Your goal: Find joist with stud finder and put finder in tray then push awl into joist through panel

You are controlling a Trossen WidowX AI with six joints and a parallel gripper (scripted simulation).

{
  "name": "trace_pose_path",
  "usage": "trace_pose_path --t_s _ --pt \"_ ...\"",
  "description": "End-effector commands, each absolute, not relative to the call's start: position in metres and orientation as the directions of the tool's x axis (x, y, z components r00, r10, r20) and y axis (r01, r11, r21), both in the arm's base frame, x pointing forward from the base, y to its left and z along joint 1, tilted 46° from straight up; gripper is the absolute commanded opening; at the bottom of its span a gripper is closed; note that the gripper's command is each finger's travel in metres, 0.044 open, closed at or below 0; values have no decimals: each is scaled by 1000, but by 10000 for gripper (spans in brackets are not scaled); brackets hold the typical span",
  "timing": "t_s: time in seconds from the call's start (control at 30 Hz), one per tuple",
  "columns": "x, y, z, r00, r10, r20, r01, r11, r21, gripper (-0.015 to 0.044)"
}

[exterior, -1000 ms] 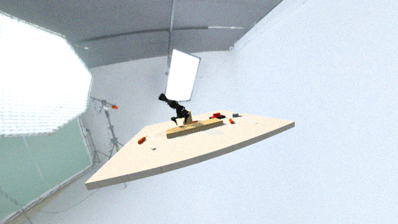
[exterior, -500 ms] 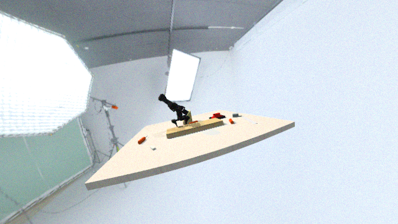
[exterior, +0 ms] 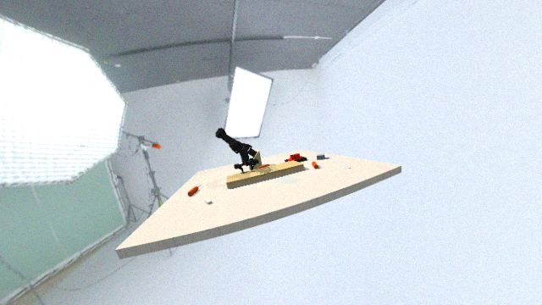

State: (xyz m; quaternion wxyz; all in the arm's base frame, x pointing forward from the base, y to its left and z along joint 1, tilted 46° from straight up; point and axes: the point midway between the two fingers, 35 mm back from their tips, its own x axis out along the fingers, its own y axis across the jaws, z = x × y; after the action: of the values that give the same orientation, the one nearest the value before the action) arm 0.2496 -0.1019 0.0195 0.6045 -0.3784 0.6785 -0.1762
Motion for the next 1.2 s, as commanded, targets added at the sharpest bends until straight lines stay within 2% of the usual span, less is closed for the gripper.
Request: trace_pose_path --t_s 0.0,0.17,0.4,0.43,1.17 --pt "249 -103 19 14 -729 -684 -308 647 -697 204" --pt "249 -103 19 14 -729 -684 -308 647 -697 72" --pt "249 -103 19 14 -729 -684 -308 647 -697 26" --pt "249 -102 19 15 -729 -684 -308 648 -697 0" --pt "241 -17 101 14 -724 -689 -310 652 -692 0"
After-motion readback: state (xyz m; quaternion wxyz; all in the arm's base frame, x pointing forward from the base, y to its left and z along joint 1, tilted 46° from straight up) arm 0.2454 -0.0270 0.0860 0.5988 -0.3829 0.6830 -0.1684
